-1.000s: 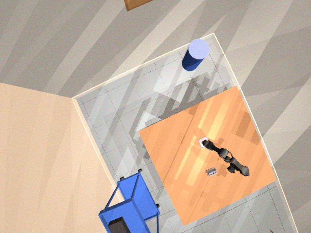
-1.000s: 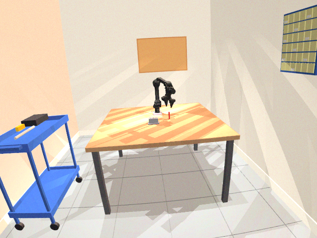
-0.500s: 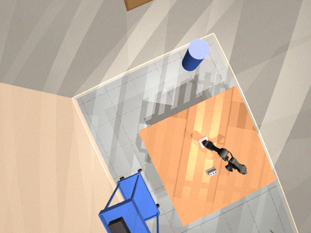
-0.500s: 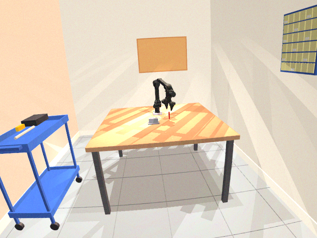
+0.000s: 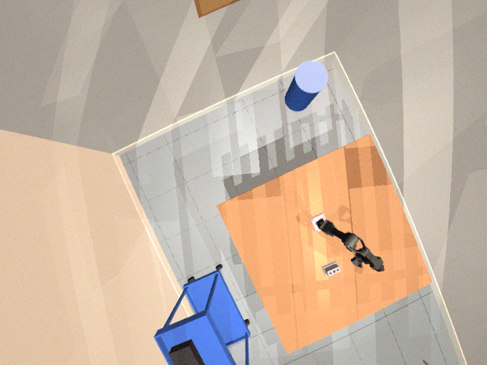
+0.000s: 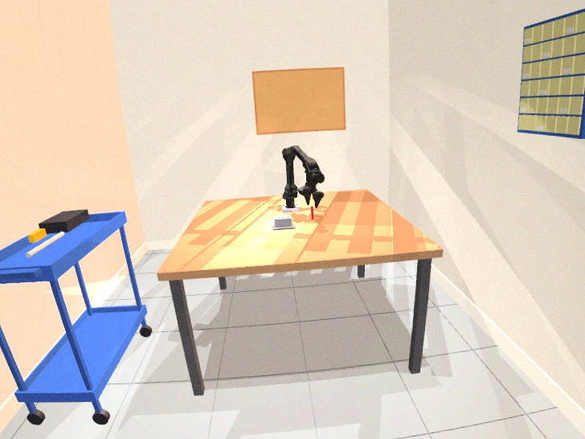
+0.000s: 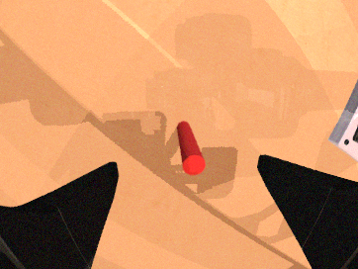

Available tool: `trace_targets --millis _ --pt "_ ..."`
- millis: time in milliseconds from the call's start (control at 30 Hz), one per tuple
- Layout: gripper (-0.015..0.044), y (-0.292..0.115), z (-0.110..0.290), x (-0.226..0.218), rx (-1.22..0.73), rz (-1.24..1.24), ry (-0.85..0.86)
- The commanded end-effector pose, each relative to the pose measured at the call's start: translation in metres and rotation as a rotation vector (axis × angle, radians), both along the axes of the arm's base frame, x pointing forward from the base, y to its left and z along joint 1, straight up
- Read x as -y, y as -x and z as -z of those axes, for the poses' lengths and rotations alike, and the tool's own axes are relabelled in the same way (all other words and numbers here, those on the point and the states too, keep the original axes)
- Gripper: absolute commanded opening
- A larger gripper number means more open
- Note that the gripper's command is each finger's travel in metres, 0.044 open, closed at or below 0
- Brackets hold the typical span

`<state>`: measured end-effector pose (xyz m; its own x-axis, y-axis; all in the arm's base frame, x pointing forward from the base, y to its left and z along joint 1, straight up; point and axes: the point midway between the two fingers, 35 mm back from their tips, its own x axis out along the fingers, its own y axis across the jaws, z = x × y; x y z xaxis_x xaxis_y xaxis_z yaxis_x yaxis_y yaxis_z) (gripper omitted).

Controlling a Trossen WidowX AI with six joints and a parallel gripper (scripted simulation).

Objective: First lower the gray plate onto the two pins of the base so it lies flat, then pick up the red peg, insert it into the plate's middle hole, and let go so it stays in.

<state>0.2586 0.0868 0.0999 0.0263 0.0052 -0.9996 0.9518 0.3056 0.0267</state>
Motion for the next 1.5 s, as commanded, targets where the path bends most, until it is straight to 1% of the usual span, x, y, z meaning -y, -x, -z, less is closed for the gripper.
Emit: trace_targets --millis 0,700,1233,1333,1467 --pt "0.044 0.0 0.009 -0.001 -0.004 0.004 -0.003" --pt "0.044 0.001 0.04 0.0 -0.004 0.004 -0.002" --pt "0.002 0.001 0.04 0.0 -0.004 0.004 -0.002" --pt "0.0 0.001 0.04 0.0 -0.004 0.004 -0.002" --pt "0.0 0.001 0.04 0.0 -0.004 0.004 -0.002"
